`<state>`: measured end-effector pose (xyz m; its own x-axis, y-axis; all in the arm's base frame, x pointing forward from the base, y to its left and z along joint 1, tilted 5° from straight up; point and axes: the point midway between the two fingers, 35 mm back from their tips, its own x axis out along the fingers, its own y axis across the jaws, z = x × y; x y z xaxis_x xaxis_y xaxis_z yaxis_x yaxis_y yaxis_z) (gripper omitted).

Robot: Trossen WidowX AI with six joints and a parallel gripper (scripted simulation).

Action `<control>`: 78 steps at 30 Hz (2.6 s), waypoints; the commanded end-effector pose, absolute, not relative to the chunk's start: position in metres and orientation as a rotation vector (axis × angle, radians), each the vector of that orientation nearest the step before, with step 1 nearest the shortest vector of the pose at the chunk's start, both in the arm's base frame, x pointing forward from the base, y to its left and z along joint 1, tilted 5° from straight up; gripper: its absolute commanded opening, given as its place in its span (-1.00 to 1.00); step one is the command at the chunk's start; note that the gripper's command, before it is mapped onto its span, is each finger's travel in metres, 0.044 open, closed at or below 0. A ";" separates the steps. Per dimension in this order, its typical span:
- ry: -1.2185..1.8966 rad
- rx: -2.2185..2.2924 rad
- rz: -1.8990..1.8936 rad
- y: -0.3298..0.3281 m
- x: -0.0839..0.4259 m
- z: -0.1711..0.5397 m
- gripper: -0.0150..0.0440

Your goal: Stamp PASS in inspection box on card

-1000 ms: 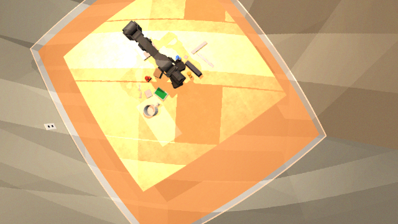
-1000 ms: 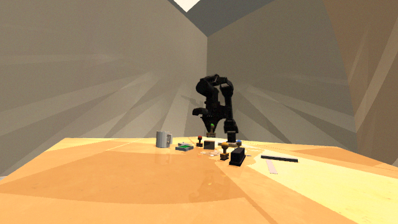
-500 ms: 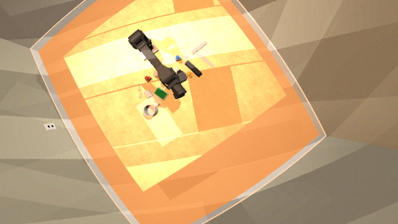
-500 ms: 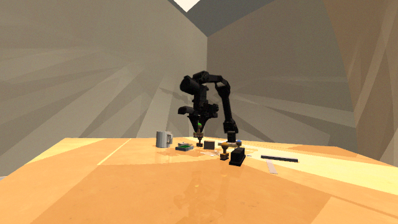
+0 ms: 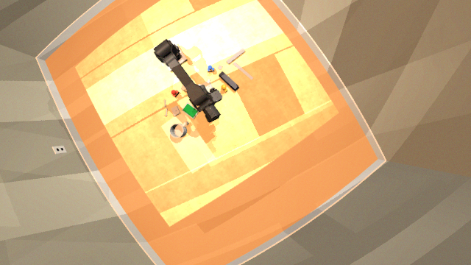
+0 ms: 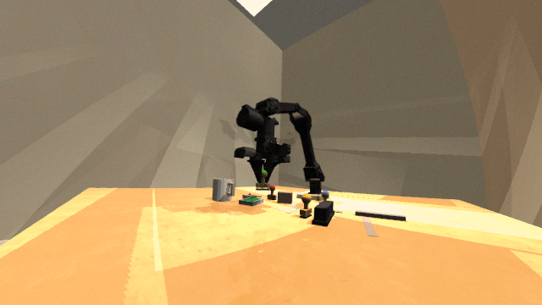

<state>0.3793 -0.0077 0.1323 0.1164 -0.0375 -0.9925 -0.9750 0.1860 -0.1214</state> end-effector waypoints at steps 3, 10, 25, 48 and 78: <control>1.227 -1.140 0.982 -0.008 0.381 0.120 -0.49; 1.227 -1.140 0.982 -0.008 0.382 0.108 -0.49; 1.227 -1.140 0.982 -0.009 0.384 0.084 -0.49; 1.229 -1.140 0.975 -0.010 0.384 0.073 0.37; 1.227 -1.140 0.983 -0.005 0.372 0.189 0.37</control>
<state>0.3719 -0.0058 0.1891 0.1089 -0.0367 -0.9934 -0.9776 0.1769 -0.1137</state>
